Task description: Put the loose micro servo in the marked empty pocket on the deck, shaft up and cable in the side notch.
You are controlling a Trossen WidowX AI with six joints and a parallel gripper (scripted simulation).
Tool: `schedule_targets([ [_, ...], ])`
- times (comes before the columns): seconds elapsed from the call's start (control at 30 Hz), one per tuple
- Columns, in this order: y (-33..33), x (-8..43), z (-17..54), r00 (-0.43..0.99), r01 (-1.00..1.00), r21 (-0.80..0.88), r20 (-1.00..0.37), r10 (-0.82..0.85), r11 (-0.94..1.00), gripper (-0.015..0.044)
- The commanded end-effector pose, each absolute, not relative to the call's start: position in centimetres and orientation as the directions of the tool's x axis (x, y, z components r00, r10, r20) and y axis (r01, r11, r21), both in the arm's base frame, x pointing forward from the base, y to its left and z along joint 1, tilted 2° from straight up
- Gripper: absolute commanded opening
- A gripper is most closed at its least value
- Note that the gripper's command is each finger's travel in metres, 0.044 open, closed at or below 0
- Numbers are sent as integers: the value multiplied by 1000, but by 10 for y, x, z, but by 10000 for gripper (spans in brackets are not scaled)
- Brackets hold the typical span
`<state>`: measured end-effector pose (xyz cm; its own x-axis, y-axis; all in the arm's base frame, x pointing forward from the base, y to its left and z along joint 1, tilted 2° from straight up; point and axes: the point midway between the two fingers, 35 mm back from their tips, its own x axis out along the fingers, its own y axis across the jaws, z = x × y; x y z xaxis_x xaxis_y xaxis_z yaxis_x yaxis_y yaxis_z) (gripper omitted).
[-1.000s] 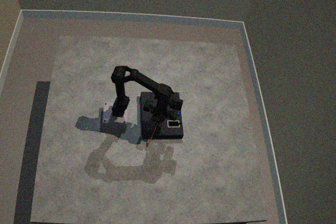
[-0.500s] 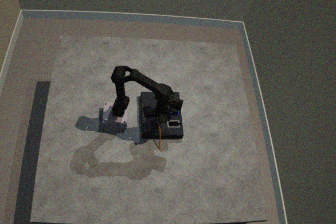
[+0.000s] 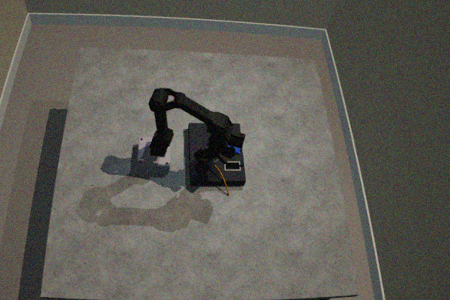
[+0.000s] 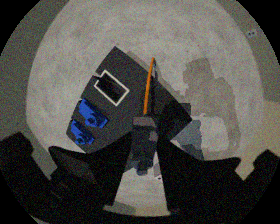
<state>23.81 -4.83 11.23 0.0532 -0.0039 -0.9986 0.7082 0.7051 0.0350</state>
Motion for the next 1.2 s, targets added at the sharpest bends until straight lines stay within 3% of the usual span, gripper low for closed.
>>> schedule_targets([
  [0.0, -48, 238, 113, 55, 591, 33, -999, 1, 806, 0],
  [0.37, -48, 238, 113, 55, 249, 15, -999, 1, 968, 0],
  [0.7, -48, 238, 113, 55, -89, -4, -999, 1, 996, 0],
  [1.17, -46, 255, 114, 56, -112, -5, -998, 2, 994, 0],
])
